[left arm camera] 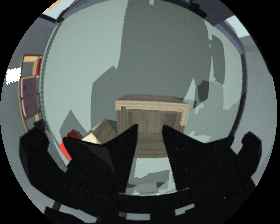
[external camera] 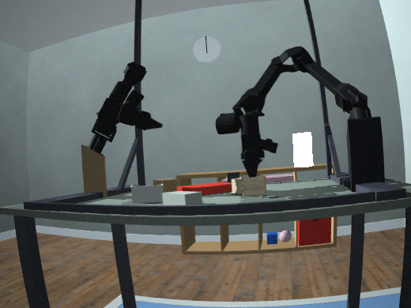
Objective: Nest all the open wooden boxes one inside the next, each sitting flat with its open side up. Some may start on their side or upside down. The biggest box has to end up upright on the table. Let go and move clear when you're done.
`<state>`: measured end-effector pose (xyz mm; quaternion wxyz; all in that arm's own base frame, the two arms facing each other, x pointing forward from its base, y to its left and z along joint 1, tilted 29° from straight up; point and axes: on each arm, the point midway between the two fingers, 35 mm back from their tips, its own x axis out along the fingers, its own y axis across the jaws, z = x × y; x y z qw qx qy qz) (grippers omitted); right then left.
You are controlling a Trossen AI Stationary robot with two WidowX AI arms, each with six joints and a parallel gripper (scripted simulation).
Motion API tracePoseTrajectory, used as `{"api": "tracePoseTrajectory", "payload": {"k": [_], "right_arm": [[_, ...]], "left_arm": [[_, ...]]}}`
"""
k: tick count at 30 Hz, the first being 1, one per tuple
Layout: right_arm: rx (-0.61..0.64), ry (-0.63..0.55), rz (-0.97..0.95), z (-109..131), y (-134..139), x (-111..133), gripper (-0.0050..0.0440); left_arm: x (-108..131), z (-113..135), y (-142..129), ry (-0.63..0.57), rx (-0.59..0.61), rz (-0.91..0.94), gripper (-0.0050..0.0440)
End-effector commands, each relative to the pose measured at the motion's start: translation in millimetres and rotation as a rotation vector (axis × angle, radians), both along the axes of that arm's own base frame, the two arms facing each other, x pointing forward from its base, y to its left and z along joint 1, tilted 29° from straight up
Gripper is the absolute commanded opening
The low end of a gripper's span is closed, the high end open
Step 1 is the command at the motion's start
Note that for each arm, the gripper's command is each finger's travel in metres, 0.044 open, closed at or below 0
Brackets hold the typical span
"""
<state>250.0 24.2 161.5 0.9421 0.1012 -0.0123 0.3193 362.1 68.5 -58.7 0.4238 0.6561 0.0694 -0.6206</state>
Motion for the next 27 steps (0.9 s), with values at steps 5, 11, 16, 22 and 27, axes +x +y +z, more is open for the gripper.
{"api": "tracePoseTrajectory", "payload": {"k": [5,11,16,22,27], "right_arm": [[-0.004,-0.011,0.001,2.9,-0.1,-0.6,0.0400],[-0.004,-0.011,0.001,2.9,-0.1,-0.6,0.0400],[-0.004,-0.011,0.001,2.9,-0.1,-0.6,0.0400],[-0.004,-0.011,0.001,2.9,-0.1,-0.6,0.0400],[-0.004,-0.011,0.001,2.9,-0.1,-0.6,0.0400]], "left_arm": [[4.6,7.4,2.3,-0.022,0.009,0.001,0.0105],[4.6,7.4,2.3,-0.022,0.009,0.001,0.0065],[4.6,7.4,2.3,-0.022,0.009,0.001,0.0031],[4.6,7.4,2.3,-0.022,0.009,0.001,0.0005],[4.6,7.4,2.3,-0.022,0.009,0.001,0.0000]]}}
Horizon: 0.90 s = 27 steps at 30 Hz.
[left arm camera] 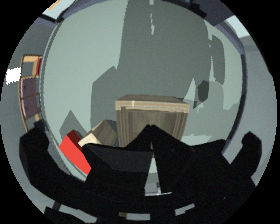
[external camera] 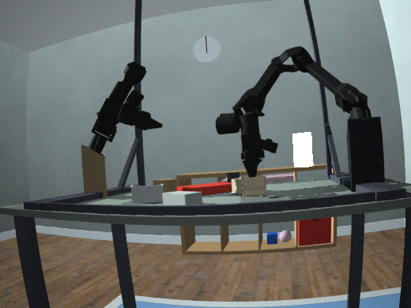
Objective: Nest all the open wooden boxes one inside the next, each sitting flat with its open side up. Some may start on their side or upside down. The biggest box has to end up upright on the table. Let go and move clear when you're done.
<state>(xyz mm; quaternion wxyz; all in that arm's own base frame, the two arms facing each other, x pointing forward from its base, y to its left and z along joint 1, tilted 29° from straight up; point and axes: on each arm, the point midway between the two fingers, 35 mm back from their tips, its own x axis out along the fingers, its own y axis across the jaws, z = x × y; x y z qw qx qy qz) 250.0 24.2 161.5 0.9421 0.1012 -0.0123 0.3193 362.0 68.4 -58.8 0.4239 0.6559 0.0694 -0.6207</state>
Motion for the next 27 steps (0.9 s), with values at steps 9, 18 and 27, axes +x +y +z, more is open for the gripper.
{"api": "tracePoseTrajectory", "payload": {"k": [9,18,27], "right_arm": [[-0.004,-0.011,0.001,3,0,-1,0.0400],[-0.004,-0.011,0.001,3,0,-1,0.0400],[-0.004,-0.011,0.001,3,0,-1,0.0400]], "left_arm": [[7,25,12,0.104,-0.063,0.302,-0.0001],[5,35,17,0.260,-0.150,0.619,-0.0004],[2,45,22,0.410,-0.233,0.921,-0.0043]]}}
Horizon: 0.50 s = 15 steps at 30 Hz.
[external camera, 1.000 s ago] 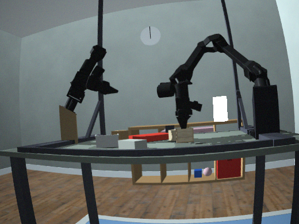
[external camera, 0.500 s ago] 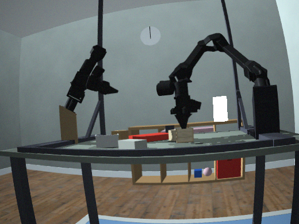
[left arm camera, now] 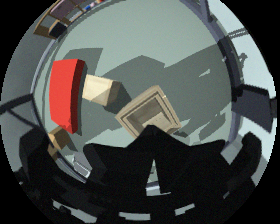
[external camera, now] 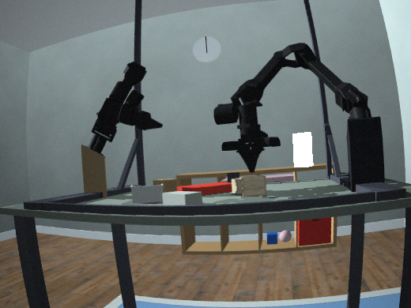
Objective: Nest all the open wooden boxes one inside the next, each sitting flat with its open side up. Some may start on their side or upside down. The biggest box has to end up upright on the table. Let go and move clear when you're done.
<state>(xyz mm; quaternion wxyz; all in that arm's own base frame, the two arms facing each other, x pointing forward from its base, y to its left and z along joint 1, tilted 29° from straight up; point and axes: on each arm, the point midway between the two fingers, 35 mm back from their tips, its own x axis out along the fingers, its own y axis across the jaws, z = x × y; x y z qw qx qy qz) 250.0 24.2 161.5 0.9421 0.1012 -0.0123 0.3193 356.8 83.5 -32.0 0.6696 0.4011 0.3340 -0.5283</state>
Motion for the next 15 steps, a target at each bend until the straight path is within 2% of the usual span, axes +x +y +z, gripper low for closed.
{"api": "tracePoseTrajectory", "payload": {"k": [1,2,15], "right_arm": [[-0.004,-0.011,0.001,3,0,-1,0.0400],[-0.004,-0.011,0.001,3,0,-1,0.0400],[-0.004,-0.011,0.001,3,0,-1,0.0400]], "left_arm": [[7,18,7,0.018,-0.009,0.129,-0.0043],[5,17,6,0.068,-0.035,0.216,-0.0050],[1,37,16,0.305,-0.167,0.709,-0.0050]]}}
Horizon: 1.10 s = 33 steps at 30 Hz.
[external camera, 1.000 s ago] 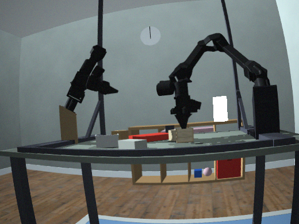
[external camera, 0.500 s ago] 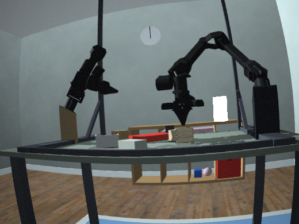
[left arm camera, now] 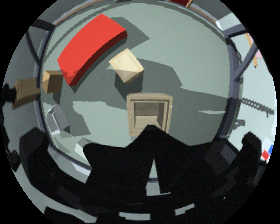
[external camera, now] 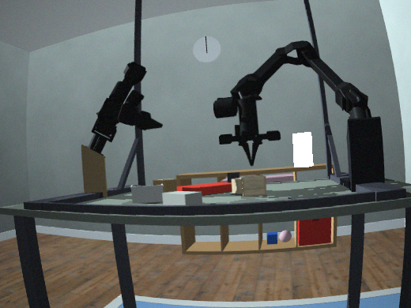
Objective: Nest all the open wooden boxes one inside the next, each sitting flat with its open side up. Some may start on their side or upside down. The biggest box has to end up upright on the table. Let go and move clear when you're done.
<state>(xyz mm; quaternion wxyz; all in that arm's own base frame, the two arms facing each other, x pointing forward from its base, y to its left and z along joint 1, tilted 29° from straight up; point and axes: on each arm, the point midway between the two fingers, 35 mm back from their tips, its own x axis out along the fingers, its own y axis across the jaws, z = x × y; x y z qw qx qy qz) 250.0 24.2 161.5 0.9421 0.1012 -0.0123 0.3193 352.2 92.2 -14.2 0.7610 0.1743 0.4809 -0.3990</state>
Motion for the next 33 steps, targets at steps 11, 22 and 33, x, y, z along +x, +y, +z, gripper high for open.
{"api": "tracePoseTrajectory", "payload": {"k": [11,22,33], "right_arm": [[-0.004,-0.011,0.001,3,0,-1,0.0400],[-0.004,-0.011,0.001,3,0,-1,0.0400],[0.005,-0.005,0.001,6,0,5,0.0400]], "left_arm": [[1,31,13,0.228,-0.123,0.553,-0.0050],[-3,37,13,0.361,-0.194,0.805,-0.0050],[1,33,13,0.343,-0.172,0.765,0.0168]]}}
